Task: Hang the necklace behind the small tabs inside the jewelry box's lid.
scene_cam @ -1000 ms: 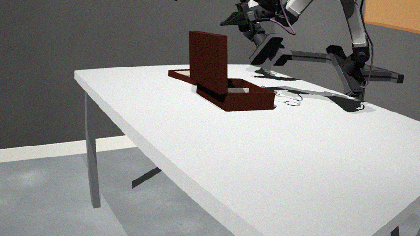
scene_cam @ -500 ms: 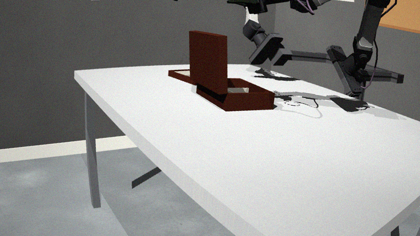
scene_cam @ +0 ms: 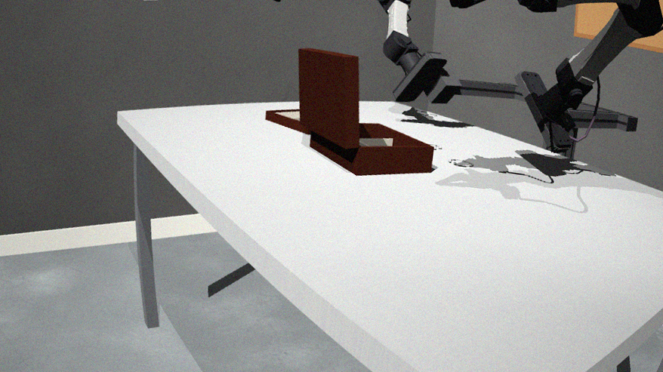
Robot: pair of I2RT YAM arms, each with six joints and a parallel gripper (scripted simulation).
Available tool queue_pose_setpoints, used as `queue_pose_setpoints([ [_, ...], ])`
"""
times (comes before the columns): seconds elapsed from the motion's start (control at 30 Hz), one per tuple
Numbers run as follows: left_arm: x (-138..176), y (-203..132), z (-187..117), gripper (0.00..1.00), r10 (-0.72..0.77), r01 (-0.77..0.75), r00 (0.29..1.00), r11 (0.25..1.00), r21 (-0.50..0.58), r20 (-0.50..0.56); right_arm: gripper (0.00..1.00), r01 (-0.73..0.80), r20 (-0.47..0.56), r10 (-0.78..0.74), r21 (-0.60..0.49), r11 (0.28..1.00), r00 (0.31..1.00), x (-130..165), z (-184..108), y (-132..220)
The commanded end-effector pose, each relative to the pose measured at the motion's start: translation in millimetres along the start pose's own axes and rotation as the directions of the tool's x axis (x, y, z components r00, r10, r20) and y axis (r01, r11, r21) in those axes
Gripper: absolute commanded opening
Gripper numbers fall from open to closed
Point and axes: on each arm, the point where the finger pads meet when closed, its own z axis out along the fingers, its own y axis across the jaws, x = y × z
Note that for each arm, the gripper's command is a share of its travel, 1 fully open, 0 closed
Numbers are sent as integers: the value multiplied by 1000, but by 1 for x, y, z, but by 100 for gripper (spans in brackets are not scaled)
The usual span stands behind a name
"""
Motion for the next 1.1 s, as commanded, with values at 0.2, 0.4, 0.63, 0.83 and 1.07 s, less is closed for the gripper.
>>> queue_pose_setpoints([
  [0.2,-76,12,-37,0,199,-197,980,978,71,-20,100,-9,-14,9,-1,1000,1000,6,-1,-1],
  [0.4,-128,23,-80,0,303,-306,952,947,101,42,100,-9,15,9,1,1000,1000,-5,-3,-2],
  [0.63,-166,30,-124,0,391,-402,914,909,111,106,100,-10,-4,10,-8,1000,1000,1,-2,2],
  [0.83,-182,41,-154,0,443,-456,887,884,98,131,100,-10,-10,10,-7,1000,1000,4,-3,1],
  [1.07,-183,45,-148,0,411,-425,899,903,70,151,100,-10,1,10,-9,1000,1000,-1,-4,2],
])
